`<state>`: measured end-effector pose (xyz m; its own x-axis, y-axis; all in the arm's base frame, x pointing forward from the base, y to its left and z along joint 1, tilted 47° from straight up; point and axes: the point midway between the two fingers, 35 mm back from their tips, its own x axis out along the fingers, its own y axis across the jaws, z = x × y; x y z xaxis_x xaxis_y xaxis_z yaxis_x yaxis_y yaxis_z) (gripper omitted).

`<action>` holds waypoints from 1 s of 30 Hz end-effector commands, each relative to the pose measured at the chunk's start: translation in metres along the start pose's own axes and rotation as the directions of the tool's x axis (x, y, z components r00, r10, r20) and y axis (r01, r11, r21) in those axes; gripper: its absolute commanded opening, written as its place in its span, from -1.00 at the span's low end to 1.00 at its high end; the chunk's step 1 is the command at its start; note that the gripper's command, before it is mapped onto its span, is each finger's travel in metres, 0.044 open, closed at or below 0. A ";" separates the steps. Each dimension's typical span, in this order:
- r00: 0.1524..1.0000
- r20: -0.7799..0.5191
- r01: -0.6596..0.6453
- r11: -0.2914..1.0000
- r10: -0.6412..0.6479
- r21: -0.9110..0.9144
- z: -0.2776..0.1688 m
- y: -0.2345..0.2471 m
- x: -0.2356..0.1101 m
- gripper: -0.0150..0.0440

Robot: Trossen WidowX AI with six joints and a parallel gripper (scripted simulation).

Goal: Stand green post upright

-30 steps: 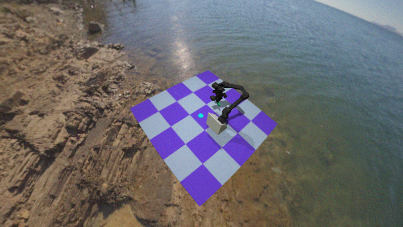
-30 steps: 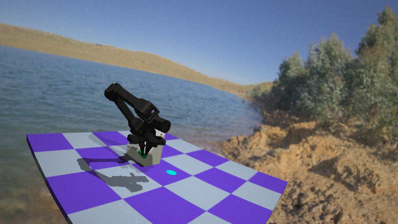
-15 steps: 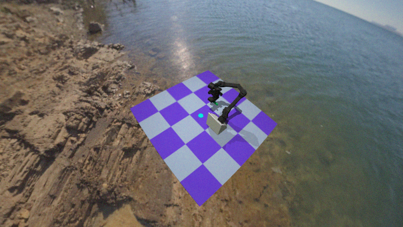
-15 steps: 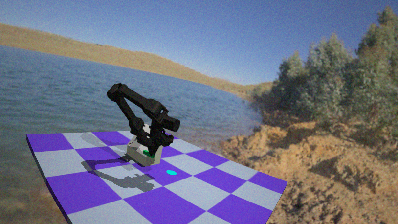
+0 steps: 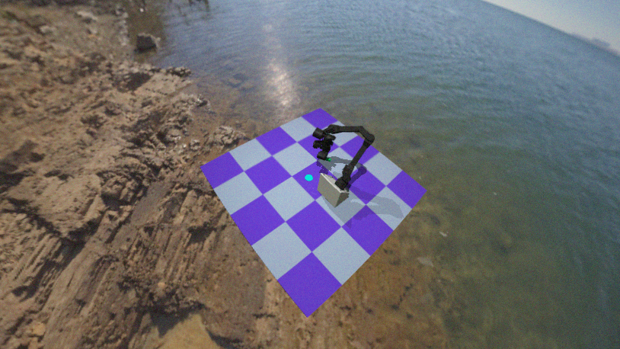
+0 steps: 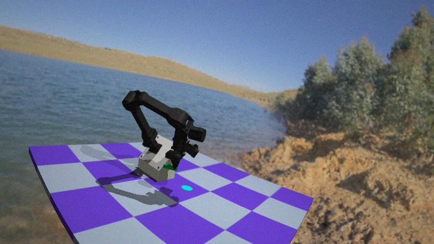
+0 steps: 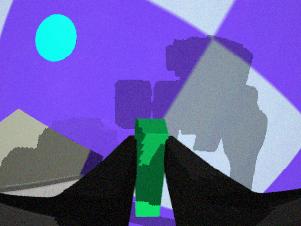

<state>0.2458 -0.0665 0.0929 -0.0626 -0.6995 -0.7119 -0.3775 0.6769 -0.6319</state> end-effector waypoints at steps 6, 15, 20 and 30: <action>1.000 0.000 -0.006 0.964 0.007 -0.267 0.021 0.026 -0.002 -0.42; 1.000 -0.004 -0.006 0.869 0.004 -0.495 0.035 0.052 -0.004 -0.42; 1.000 -0.007 -0.005 0.794 0.001 -0.608 0.042 0.067 -0.005 -0.42; 1.000 -0.015 -0.005 0.602 -0.011 -0.798 0.052 0.098 -0.005 -0.42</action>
<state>0.2563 0.0054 0.0291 -0.0697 -0.7085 -0.7022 -0.9335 0.2946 -0.2045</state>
